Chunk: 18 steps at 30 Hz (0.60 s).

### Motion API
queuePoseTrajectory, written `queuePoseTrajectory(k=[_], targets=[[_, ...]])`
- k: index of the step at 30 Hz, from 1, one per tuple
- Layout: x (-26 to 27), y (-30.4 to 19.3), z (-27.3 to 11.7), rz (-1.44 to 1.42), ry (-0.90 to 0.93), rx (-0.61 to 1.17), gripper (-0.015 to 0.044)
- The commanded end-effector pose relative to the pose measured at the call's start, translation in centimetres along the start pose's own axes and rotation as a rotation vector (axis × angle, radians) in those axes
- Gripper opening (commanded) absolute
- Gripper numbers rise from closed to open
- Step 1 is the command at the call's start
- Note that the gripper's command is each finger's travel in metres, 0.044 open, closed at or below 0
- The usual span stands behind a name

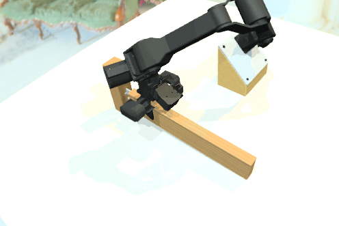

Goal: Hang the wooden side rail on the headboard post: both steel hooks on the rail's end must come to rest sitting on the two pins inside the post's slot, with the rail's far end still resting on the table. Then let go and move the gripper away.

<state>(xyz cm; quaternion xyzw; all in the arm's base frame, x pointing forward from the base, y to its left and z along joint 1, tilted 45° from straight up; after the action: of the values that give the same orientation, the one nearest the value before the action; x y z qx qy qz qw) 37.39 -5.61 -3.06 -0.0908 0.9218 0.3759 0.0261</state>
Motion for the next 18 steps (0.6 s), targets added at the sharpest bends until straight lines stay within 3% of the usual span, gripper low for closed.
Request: queuePoseTrajectory(k=[1, 18], targets=[[-0.03, -0.34, -0.51, -0.001, -0.012, 0.006, 0.0], [-0.14, -0.48, -0.64, -0.001, -0.012, 0.006, 0.0]])
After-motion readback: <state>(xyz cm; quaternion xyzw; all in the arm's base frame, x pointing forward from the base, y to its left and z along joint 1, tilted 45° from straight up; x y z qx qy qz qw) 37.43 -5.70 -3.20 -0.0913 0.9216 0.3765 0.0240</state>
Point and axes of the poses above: the point midway between the two fingers, 35 mm back from their tips, its own z axis out along the fingers, its own x axis across the jaws, y = z × x, the point moved 7 cm from there along -z, back along the fingers, and after that the axes turned 7 degrees about -z, right-handed, at the moved point
